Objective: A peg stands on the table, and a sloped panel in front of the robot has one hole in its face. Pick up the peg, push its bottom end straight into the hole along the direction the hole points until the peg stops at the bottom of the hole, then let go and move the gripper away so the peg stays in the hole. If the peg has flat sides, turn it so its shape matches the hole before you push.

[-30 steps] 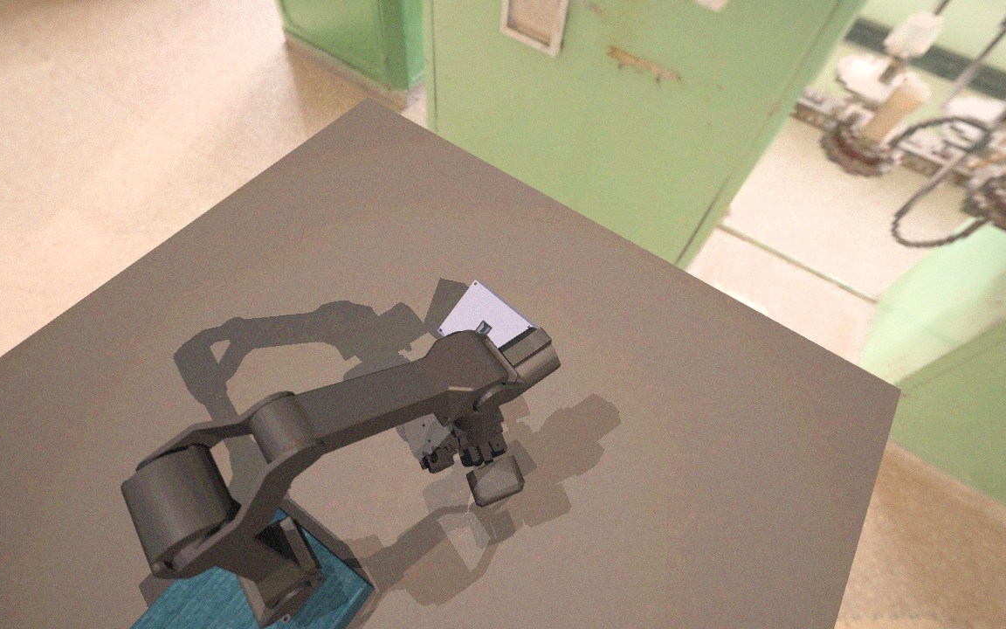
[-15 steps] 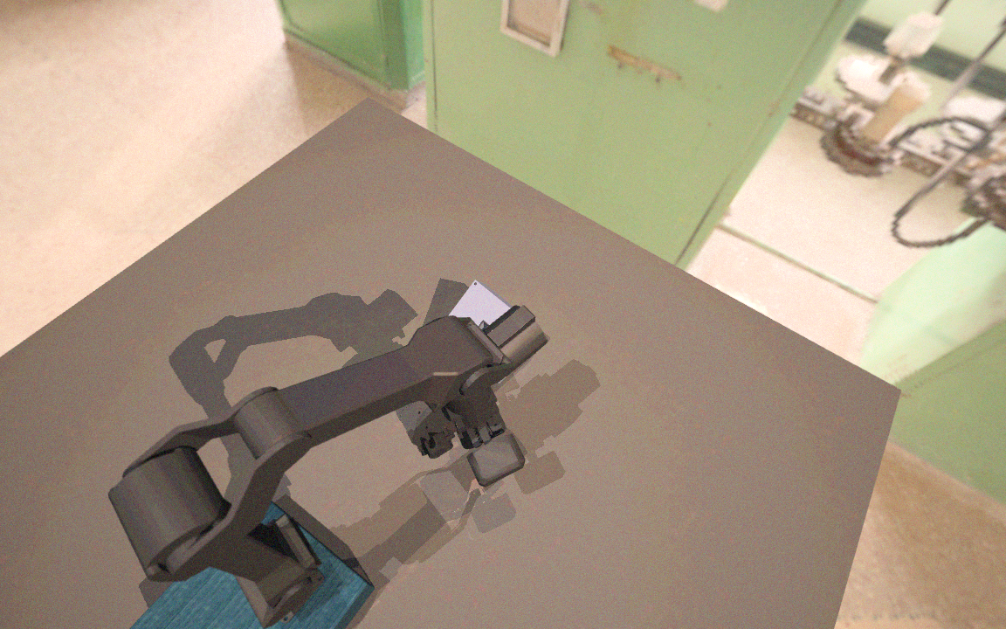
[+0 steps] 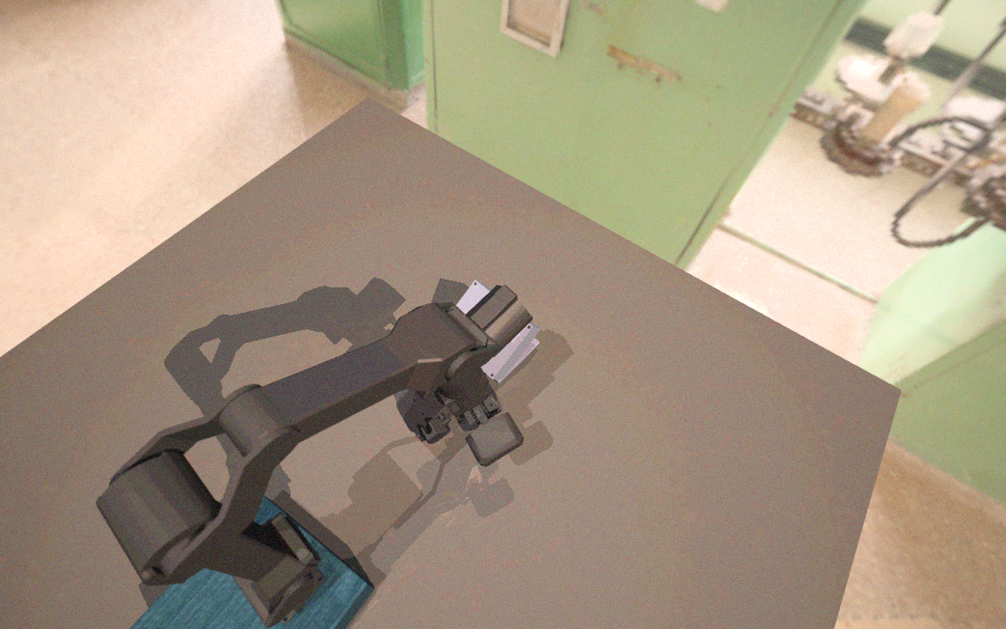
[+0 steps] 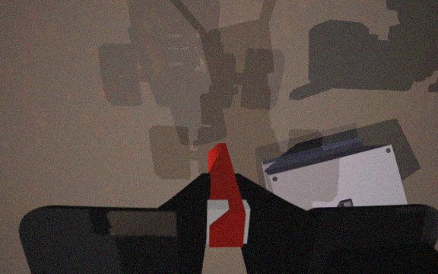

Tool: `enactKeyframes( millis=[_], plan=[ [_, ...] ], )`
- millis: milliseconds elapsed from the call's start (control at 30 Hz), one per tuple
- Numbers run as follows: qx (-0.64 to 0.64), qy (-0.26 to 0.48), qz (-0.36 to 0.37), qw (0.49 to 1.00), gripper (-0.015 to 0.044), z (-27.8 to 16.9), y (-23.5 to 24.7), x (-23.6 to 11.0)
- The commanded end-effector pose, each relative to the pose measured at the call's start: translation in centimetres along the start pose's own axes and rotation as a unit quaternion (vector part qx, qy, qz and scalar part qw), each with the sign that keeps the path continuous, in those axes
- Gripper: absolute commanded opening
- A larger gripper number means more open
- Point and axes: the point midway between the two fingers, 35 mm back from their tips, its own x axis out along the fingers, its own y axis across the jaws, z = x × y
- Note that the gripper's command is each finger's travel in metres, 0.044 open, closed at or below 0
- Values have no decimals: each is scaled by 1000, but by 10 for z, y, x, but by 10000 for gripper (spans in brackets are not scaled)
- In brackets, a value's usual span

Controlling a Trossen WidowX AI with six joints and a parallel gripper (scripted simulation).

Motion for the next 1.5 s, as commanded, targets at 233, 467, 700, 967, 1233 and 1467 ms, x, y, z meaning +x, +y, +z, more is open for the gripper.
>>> enactKeyframes(
  millis=[233,467,700,967,1233,1467],
  plan=[
    [-29,33,-6,999,0,-7,-17,-5],
    [-45,52,-12,998,0,-10,-29,-9],
    [-60,71,-18,996,0,-13,-40,-13],
    [-77,92,-26,992,0,-16,-54,-18],
    [-93,114,-34,989,0,-18,-67,-24],
    [-107,132,-42,985,0,-20,-79,-30]
  ],
)
